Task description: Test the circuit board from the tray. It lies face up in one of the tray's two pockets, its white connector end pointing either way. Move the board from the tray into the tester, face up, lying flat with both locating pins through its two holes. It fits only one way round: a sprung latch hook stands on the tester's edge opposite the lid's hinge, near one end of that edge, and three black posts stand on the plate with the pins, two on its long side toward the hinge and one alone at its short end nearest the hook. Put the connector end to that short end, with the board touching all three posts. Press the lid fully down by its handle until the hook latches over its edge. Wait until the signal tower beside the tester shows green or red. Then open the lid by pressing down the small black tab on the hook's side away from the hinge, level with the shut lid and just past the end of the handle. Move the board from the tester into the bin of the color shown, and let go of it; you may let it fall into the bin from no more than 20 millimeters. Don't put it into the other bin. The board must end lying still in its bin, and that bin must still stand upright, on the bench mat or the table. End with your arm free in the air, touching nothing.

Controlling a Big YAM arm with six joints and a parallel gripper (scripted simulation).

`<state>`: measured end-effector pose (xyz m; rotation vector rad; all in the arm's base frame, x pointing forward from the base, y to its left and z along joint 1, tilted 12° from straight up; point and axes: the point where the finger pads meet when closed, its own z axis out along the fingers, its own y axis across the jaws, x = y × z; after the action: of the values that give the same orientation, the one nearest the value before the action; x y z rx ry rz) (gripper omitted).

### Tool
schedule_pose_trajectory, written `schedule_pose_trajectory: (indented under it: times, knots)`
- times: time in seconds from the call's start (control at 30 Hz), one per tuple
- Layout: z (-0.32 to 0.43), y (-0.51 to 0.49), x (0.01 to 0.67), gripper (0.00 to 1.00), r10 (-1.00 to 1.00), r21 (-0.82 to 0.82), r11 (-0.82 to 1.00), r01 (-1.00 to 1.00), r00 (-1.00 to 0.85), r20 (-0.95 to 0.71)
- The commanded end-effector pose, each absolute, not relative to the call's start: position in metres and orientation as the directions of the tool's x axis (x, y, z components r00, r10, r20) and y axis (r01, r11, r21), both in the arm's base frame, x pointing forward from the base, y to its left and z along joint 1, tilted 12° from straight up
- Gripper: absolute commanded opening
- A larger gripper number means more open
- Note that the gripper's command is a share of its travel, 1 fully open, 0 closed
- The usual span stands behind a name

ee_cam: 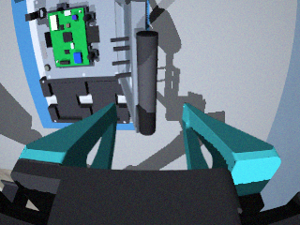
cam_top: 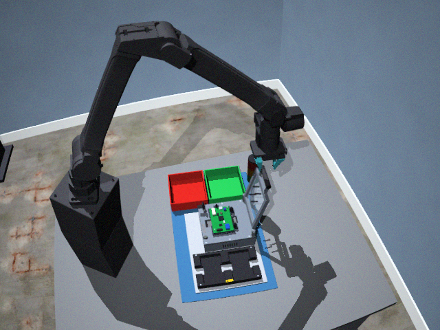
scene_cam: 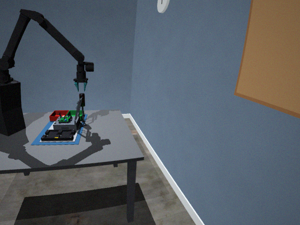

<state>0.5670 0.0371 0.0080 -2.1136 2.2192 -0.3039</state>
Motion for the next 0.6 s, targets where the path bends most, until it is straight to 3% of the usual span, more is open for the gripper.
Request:
schedule_pose_trajectory:
  times: [0.0, 0.57]
  knots:
    - [0.004, 0.033, 0.572, 0.48, -0.994, -0.188, 0.042, -0.981, -0.060, 0.088]
    - [-0.008, 0.031, 0.571, 0.48, -0.994, -0.186, 0.040, -0.982, -0.057, 0.088]
